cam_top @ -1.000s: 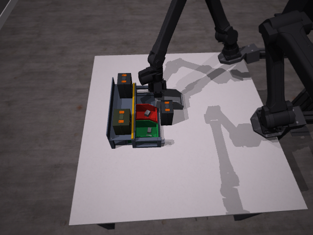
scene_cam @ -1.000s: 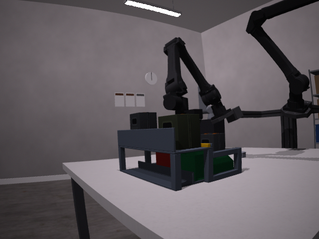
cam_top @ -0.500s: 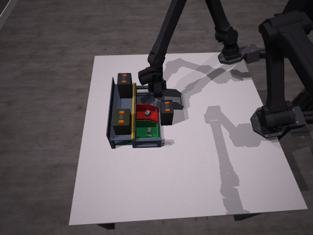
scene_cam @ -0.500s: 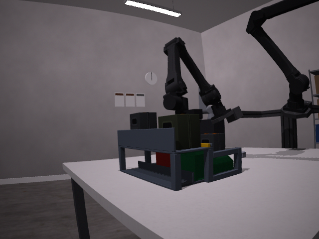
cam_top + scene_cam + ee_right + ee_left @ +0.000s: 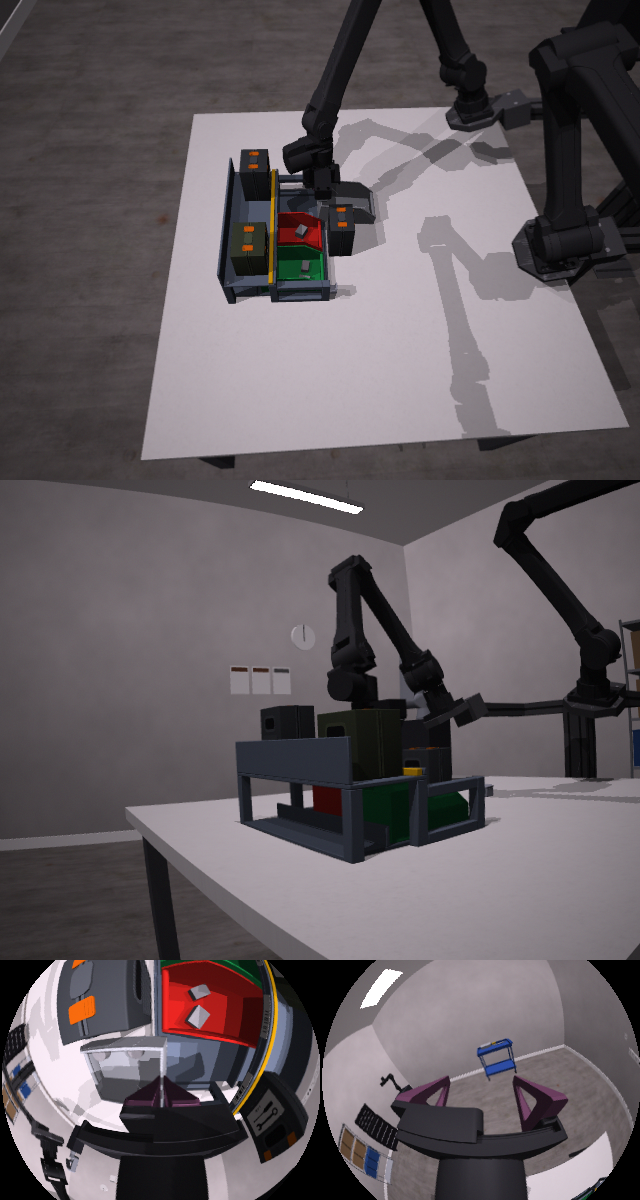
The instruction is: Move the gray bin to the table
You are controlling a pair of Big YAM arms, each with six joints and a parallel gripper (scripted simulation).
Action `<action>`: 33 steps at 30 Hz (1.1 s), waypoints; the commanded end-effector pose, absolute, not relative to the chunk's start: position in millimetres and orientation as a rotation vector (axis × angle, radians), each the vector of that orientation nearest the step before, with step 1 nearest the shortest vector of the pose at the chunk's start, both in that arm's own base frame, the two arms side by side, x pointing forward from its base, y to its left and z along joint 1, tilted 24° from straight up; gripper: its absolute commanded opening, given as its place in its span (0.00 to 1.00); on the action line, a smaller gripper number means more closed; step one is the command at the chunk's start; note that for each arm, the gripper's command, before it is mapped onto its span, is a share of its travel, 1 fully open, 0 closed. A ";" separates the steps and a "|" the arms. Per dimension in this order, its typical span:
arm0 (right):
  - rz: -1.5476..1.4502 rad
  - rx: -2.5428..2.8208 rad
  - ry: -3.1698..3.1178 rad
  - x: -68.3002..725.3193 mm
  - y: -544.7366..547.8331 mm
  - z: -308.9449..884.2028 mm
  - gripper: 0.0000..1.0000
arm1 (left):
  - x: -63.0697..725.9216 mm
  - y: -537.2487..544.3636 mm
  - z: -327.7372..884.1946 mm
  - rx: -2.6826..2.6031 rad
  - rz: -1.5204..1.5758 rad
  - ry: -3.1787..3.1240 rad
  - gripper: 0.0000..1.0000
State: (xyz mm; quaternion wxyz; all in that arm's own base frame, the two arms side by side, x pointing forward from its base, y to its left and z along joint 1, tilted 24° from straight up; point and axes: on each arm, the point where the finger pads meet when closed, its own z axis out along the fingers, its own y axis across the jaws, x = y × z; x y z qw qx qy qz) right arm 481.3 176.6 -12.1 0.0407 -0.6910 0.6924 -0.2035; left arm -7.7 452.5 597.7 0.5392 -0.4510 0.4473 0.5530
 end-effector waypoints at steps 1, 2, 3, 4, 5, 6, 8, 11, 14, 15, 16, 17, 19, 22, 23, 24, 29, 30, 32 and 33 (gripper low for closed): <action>-0.635 -2.081 2.102 493.1 182.3 7.7 0.05 | -13.1 446.1 610.5 -1.057 1.334 1.025 1.00; -0.635 -2.081 2.102 493.1 182.3 7.7 0.05 | -13.1 446.1 610.5 -1.057 1.334 1.025 1.00; -0.635 -2.081 2.102 493.1 182.3 7.7 0.05 | -13.1 446.1 610.5 -1.057 1.334 1.025 1.00; -0.635 -2.081 2.102 493.1 182.3 7.9 0.05 | -13.1 446.1 610.5 -1.057 1.334 1.025 1.00; -0.635 -2.081 2.102 493.1 182.4 8.2 0.05 | -13.1 446.1 610.5 -1.057 1.334 1.025 1.00; -0.635 -2.081 2.102 493.0 182.4 8.3 0.05 | -13.1 446.1 610.5 -1.057 1.334 1.025 1.00; -0.635 -2.080 2.102 492.9 182.5 8.8 0.05 | -13.1 446.1 610.5 -1.057 1.334 1.025 1.00; -0.635 -2.079 2.101 493.0 182.6 9.5 0.05 | -13.1 446.1 610.5 -1.057 1.334 1.025 1.00; -0.635 -2.078 2.101 493.1 182.8 10.1 0.05 | -13.1 446.1 610.5 -1.057 1.334 1.025 1.00; -0.635 -2.078 2.101 493.2 182.9 10.2 0.04 | -13.1 446.1 610.5 -1.057 1.334 1.025 1.00; -0.635 -2.078 2.100 493.2 182.9 10.5 0.04 | -13.1 446.1 610.5 -1.057 1.334 1.025 1.00; -0.635 -2.077 2.100 493.2 183.0 10.7 0.04 | -13.1 446.1 610.5 -1.057 1.334 1.025 1.00; -0.635 -2.077 2.100 493.3 183.0 10.9 0.04 | -13.1 446.1 610.5 -1.057 1.334 1.025 1.00; -0.635 -2.077 2.100 493.3 183.1 11.0 0.04 | -13.1 446.1 610.5 -1.057 1.334 1.025 1.00; -0.635 -2.077 2.100 493.3 183.2 11.0 0.04 | -13.1 446.1 610.5 -1.057 1.334 1.025 1.00; -0.635 -2.077 2.100 493.2 183.2 11.0 0.04 | -13.1 446.1 610.5 -1.057 1.334 1.025 1.00; -0.635 -2.077 2.100 493.2 183.4 11.2 0.04 | -13.1 446.1 610.5 -1.057 1.334 1.025 1.00; -0.635 -2.077 2.100 493.2 183.5 11.3 0.04 | -13.1 446.1 610.5 -1.057 1.334 1.025 1.00; -0.635 -2.077 2.099 493.2 183.5 11.4 0.03 | -13.1 446.1 610.5 -1.057 1.334 1.025 1.00; -0.635 -2.077 2.099 493.2 183.6 11.4 0.03 | -13.1 446.1 610.5 -1.057 1.334 1.025 1.00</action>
